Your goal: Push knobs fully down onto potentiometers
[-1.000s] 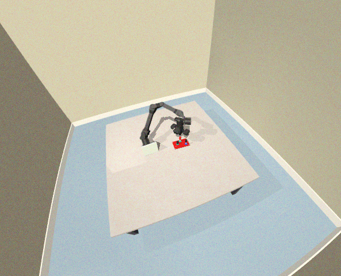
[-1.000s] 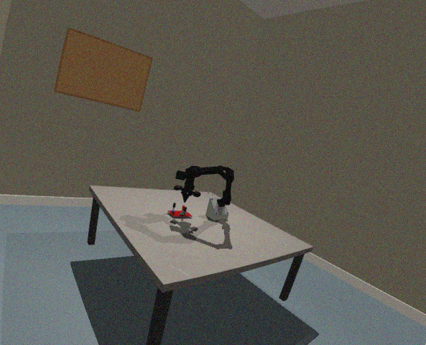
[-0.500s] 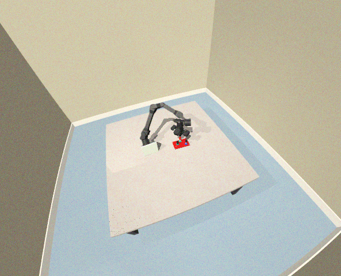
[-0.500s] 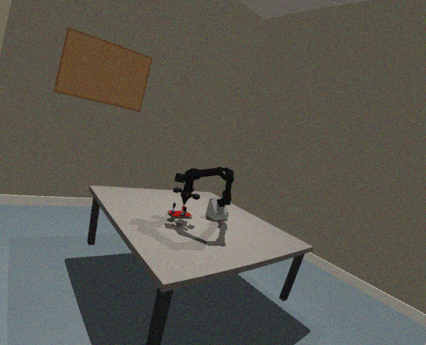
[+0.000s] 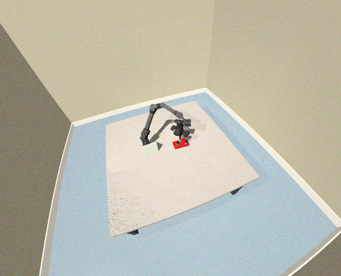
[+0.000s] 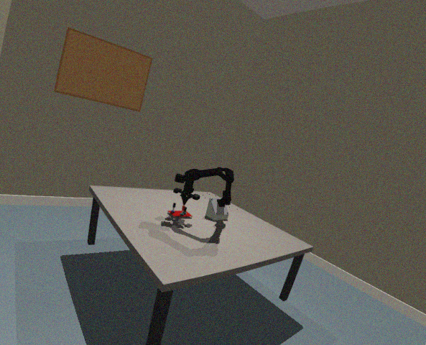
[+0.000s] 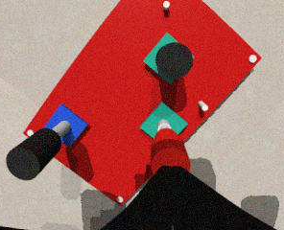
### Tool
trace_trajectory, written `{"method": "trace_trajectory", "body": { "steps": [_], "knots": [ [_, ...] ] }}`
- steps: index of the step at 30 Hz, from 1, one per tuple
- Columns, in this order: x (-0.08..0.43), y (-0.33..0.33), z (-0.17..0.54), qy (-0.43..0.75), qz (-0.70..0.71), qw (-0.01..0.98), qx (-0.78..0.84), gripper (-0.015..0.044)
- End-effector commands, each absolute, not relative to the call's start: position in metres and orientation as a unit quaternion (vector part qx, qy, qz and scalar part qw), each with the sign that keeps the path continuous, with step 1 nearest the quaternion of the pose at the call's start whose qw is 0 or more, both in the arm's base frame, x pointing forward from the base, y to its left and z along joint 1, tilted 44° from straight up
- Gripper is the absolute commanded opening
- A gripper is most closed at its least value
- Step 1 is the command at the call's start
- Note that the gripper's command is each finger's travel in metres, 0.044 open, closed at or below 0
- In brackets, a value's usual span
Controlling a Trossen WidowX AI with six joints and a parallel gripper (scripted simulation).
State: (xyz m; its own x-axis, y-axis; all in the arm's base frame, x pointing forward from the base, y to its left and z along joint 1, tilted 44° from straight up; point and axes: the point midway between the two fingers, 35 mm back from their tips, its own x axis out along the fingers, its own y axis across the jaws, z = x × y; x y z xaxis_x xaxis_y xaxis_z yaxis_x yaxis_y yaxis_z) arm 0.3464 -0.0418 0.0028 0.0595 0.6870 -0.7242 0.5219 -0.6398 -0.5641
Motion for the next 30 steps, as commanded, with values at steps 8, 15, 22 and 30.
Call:
{"method": "trace_trajectory", "body": {
  "steps": [8,15,22,30],
  "knots": [
    [0.3455,-0.0390,-0.0002,-0.418,0.545,0.080,-0.722,0.0000],
    [0.3456,-0.0377,-0.0015,-0.418,0.545,0.080,-0.722,0.0000],
    [0.3457,-0.0364,-0.0028,-0.418,0.545,0.080,-0.722,0.0000],
    [0.3457,-0.0353,-0.0039,-0.418,0.545,0.080,-0.722,0.0000]
  ]
}}
